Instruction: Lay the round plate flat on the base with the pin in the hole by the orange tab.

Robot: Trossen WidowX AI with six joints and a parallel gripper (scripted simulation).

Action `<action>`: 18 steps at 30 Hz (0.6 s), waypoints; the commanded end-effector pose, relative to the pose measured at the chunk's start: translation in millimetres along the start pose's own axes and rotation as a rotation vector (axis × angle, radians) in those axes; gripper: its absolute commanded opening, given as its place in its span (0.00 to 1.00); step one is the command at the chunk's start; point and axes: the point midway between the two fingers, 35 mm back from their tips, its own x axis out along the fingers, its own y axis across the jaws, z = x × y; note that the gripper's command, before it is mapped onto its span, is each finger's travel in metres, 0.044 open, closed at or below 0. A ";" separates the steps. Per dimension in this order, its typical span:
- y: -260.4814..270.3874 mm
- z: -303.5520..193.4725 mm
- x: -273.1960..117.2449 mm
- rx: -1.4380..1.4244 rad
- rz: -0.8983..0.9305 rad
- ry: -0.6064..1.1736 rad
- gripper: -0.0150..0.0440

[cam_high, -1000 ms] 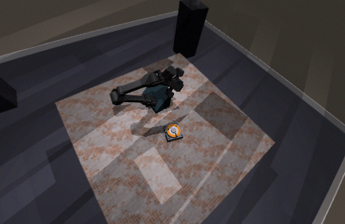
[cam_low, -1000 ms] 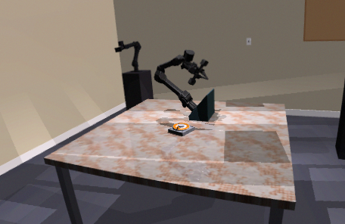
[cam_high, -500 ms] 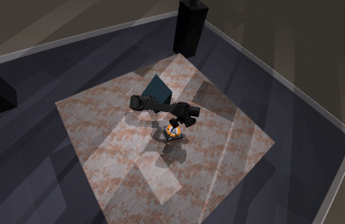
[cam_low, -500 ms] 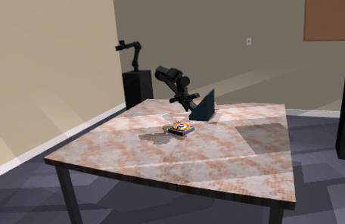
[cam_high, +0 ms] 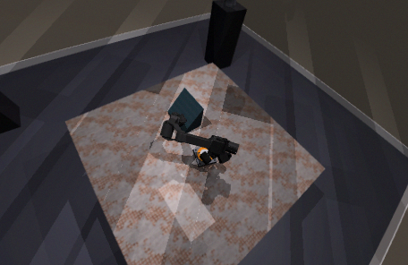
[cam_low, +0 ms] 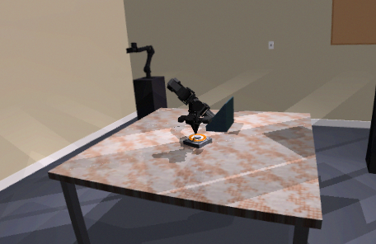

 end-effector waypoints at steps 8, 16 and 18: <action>-3.0 -4.5 37.2 -0.007 -0.012 0.016 0.25; -14.8 -4.2 37.1 -0.007 -0.013 0.016 0.25; -17.3 -4.2 37.5 -0.007 -0.013 0.016 0.25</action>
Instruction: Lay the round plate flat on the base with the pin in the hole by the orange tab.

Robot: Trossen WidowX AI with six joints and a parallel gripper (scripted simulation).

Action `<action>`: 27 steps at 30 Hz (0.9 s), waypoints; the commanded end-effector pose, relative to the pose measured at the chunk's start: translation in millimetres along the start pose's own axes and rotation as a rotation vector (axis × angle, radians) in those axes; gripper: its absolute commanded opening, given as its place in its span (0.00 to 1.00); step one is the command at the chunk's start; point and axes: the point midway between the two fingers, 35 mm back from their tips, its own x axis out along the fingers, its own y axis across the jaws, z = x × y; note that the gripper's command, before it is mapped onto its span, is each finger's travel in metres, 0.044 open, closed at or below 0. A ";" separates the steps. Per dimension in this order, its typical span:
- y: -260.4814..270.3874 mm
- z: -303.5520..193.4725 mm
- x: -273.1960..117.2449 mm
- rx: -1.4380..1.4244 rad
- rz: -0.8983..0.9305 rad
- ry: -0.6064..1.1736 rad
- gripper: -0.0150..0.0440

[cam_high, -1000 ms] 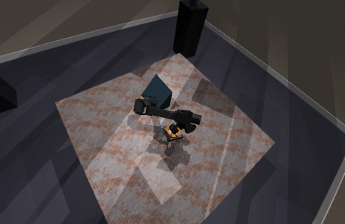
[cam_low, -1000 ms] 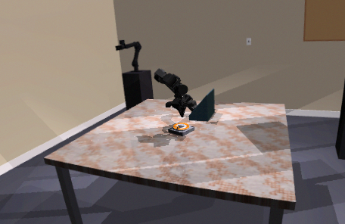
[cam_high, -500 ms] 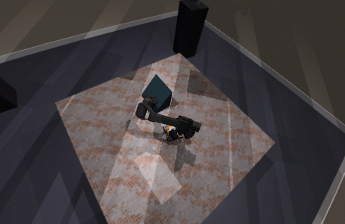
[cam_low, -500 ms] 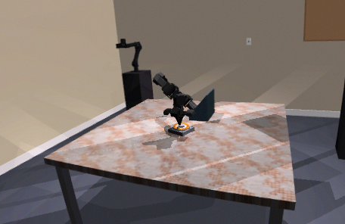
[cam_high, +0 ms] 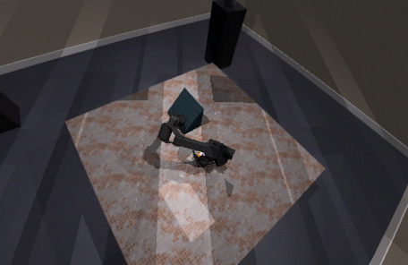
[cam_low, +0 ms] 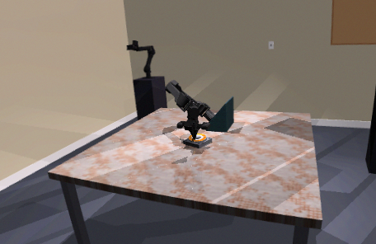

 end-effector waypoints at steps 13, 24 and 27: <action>-17.3 -4.7 3.3 -0.007 -0.008 0.005 0.25; -27.5 -9.1 3.3 -0.007 -0.009 0.006 0.25; -30.0 -10.3 3.1 -0.007 -0.009 0.006 0.25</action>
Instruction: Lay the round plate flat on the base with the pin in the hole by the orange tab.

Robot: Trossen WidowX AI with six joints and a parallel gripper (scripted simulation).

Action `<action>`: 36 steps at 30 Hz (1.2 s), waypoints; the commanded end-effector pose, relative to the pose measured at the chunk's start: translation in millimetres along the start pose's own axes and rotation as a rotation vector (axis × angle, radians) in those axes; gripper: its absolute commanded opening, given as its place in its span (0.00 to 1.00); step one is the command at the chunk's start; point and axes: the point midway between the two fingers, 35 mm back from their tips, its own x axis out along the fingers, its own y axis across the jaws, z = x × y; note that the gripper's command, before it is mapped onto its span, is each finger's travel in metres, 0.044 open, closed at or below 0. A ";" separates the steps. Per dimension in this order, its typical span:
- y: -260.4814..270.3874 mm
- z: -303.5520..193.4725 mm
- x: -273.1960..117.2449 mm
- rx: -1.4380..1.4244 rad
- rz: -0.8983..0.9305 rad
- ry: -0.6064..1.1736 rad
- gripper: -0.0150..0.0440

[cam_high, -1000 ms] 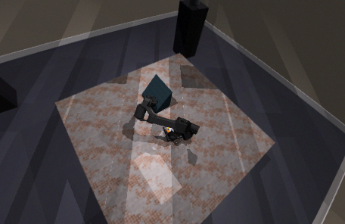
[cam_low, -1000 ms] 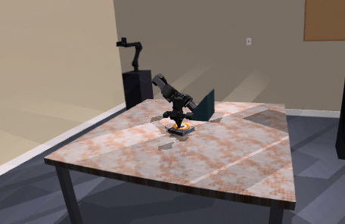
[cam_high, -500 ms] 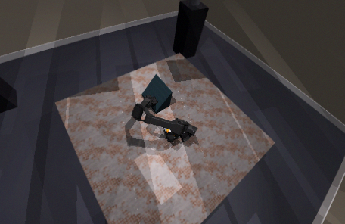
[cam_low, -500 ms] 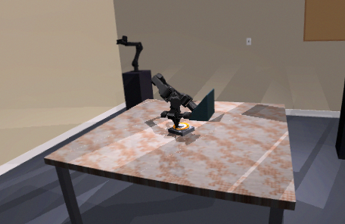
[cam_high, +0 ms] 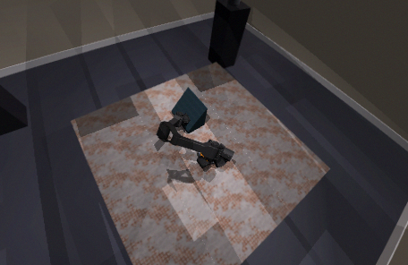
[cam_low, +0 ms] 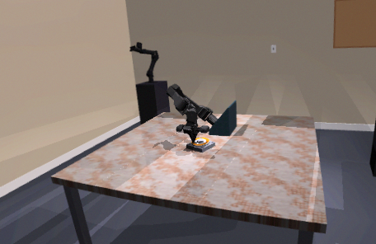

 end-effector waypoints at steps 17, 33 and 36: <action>-17.8 -18.0 3.1 -0.010 -0.010 0.015 0.25; -24.4 -31.9 0.2 -0.011 -0.010 0.016 0.25; -25.5 -34.5 -0.6 -0.011 -0.010 0.016 0.25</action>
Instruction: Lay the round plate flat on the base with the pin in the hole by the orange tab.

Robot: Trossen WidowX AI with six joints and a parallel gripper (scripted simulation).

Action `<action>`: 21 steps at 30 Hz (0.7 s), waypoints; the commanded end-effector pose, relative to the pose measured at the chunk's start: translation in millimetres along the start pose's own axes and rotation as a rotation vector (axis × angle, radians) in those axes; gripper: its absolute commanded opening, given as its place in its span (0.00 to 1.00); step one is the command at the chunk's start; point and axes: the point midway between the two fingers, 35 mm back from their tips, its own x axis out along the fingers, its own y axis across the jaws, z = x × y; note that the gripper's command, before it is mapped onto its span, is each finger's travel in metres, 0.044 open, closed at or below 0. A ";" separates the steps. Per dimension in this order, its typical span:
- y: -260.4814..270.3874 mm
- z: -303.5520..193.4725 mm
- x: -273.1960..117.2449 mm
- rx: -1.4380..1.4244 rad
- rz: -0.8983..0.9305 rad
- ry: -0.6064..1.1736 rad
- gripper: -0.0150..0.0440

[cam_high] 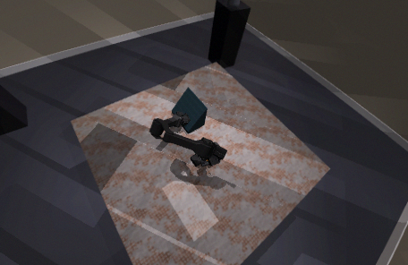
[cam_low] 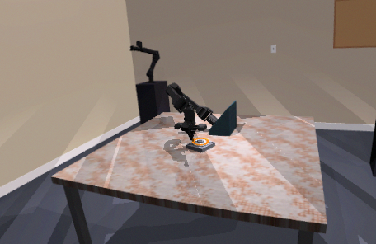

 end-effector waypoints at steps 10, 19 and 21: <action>-1.9 -14.9 0.6 -0.008 -0.003 0.014 0.25; -2.0 -19.7 0.5 -0.008 -0.003 0.014 0.25; -2.1 -20.8 0.5 -0.008 -0.003 0.014 0.25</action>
